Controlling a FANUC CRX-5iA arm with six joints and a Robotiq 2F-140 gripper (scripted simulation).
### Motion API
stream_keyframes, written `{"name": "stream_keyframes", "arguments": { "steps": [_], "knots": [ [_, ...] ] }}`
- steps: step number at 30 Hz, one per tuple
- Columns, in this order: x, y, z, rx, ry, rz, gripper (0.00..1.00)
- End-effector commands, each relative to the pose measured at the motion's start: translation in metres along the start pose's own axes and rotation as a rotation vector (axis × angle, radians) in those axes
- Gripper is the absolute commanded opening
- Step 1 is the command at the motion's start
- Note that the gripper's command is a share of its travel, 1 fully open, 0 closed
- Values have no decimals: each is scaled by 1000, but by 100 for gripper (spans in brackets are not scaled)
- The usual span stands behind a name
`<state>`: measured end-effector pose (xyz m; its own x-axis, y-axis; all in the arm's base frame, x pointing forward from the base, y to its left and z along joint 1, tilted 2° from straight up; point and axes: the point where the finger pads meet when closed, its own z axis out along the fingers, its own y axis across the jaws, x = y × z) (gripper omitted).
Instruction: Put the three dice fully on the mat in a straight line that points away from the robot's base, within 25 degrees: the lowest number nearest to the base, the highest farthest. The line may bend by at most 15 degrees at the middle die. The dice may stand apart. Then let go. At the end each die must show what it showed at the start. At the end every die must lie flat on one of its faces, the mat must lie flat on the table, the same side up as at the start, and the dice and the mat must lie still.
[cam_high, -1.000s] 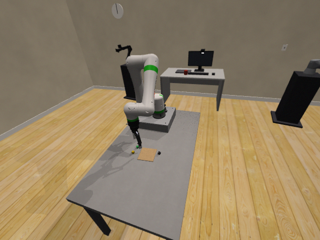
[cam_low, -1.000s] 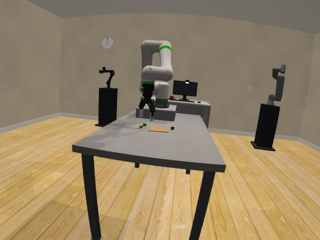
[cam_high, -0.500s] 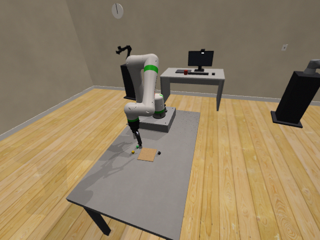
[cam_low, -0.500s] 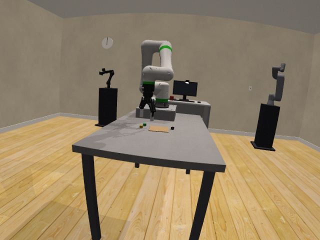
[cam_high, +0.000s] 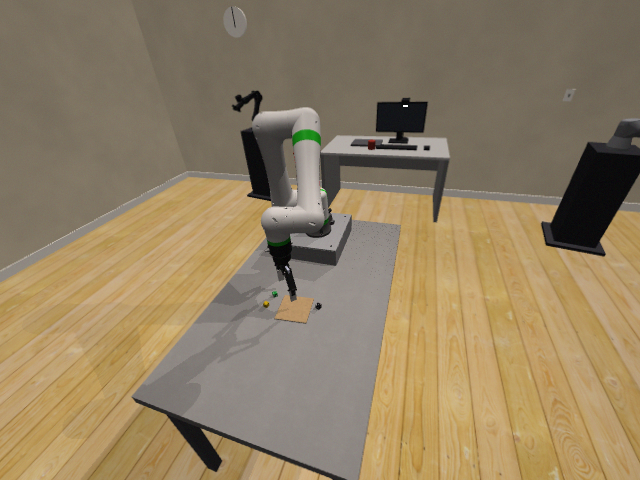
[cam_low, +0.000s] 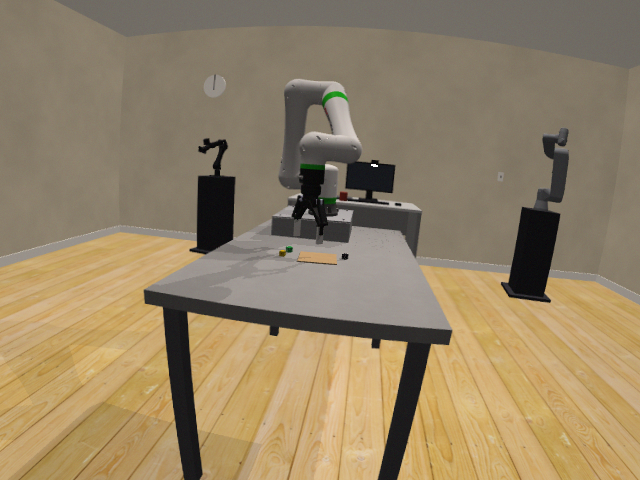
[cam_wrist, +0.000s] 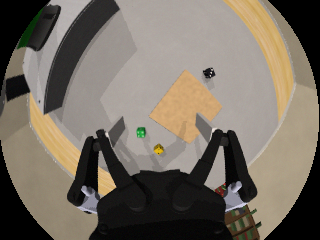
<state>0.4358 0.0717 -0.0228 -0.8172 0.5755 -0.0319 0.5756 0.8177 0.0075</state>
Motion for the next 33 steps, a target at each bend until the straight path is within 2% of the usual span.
{"name": "stream_keyframes", "arguments": {
  "steps": [1,12,22,33],
  "knots": [
    [16,20,0,0,-1,1,100],
    [77,91,0,0,-1,1,100],
    [100,119,0,0,-1,1,100],
    [102,121,0,0,-1,1,100]
  ]
}}
